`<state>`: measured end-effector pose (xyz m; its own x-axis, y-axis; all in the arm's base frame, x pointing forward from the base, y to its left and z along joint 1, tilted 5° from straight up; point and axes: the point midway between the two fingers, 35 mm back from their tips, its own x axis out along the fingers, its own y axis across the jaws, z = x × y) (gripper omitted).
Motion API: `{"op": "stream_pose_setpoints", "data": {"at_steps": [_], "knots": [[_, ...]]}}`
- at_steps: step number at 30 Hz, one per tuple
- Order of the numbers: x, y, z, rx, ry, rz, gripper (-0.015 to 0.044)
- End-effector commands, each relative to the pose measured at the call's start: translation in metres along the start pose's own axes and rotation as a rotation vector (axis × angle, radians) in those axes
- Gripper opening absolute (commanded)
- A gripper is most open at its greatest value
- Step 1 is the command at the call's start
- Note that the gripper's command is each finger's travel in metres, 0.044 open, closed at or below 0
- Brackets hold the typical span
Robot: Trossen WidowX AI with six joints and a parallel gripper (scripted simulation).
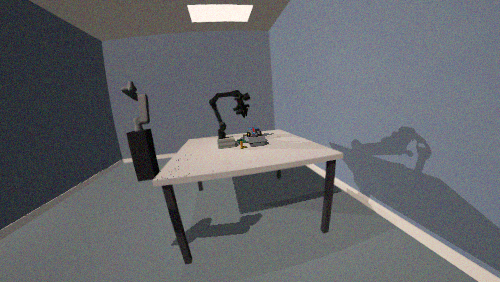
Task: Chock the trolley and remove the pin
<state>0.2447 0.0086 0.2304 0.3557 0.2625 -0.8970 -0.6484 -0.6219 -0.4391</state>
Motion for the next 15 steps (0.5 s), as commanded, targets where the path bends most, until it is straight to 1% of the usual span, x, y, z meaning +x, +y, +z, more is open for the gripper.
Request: {"op": "stream_pose_setpoints", "data": {"at_steps": [1,8,15], "knots": [[0.011,0.022,-0.020,0.038,0.024,0.053,0.0190],[0.030,0.075,-0.053,0.123,0.055,0.154,0.0190],[0.043,0.134,-0.072,0.211,0.061,0.248,0.0190]]}}
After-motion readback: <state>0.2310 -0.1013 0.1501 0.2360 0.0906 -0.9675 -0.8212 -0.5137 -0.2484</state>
